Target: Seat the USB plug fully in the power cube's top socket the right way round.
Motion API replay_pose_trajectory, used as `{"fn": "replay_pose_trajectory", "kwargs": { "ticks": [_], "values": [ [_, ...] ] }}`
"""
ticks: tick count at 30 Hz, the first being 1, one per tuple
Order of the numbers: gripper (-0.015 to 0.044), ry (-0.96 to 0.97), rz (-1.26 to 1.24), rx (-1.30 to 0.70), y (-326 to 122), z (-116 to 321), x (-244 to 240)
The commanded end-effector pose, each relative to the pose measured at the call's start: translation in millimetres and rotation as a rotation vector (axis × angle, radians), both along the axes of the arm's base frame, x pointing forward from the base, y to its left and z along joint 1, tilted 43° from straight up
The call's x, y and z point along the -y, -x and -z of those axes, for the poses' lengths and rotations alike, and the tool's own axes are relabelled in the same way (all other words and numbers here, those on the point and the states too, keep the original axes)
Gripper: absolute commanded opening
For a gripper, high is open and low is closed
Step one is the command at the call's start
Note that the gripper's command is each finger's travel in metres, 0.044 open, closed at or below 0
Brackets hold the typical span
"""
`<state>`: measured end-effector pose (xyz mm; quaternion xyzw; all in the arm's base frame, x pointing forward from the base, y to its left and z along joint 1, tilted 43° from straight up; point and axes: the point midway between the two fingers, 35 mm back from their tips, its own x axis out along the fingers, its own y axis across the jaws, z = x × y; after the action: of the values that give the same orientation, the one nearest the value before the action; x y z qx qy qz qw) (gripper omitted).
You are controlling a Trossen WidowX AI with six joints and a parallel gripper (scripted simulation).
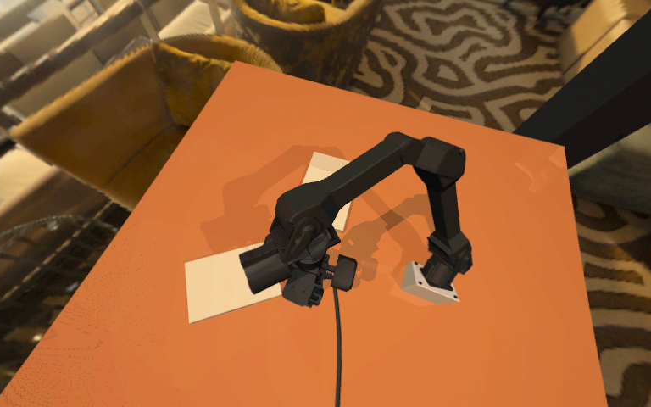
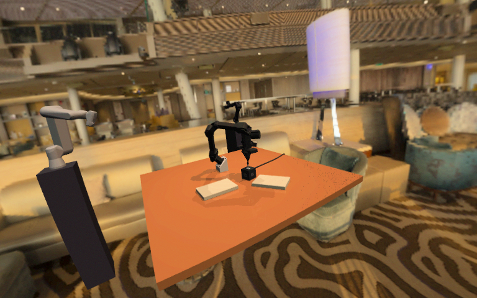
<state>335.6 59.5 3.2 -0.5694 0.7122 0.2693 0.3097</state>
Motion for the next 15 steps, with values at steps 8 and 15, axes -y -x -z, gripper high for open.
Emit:
{"fn": "replay_pose_trajectory", "kwargs": {
  "ticks": [8,15],
  "values": [
    [0.0000,0.046,0.219,0.188,0.0,0.3,0.5],
    [0.0000,0.076,0.356,0.306,0.0,0.3,0.5]
  ]
}}
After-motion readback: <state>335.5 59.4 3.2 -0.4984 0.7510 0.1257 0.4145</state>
